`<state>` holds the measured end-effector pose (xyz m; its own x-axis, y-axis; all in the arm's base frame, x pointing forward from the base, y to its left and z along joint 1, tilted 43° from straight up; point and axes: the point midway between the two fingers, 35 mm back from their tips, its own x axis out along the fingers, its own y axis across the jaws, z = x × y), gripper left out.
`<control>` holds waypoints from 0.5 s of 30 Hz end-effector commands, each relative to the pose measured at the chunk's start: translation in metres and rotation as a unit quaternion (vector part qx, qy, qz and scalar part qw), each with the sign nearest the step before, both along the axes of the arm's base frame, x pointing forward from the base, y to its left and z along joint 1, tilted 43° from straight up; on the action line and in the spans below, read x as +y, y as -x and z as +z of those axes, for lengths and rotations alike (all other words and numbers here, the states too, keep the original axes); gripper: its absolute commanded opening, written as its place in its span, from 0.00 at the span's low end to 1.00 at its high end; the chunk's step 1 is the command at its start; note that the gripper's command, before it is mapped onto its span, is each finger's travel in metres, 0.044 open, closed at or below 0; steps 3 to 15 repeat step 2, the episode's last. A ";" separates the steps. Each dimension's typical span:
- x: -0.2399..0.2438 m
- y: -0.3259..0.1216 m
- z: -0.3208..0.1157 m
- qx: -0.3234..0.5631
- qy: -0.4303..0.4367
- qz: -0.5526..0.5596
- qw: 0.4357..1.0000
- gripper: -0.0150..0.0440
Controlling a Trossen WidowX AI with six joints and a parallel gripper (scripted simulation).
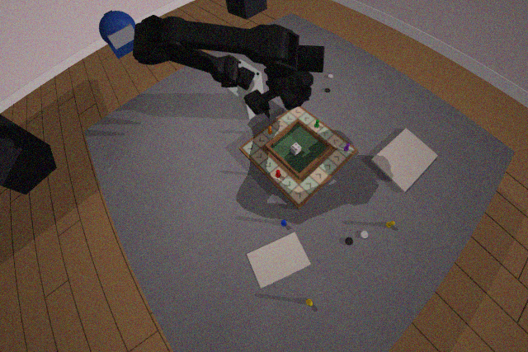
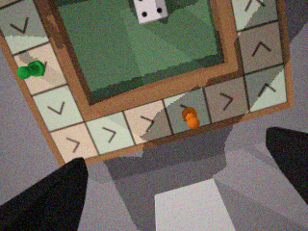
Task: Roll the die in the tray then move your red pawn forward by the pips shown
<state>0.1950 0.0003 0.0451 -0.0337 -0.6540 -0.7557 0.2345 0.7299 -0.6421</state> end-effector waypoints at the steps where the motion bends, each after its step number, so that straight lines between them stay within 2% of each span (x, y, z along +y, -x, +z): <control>1: -0.004 -0.005 0.001 -0.007 0.001 -0.008 1.000 1.00; 15: -0.004 -0.005 0.001 -0.007 0.001 -0.008 1.000 1.00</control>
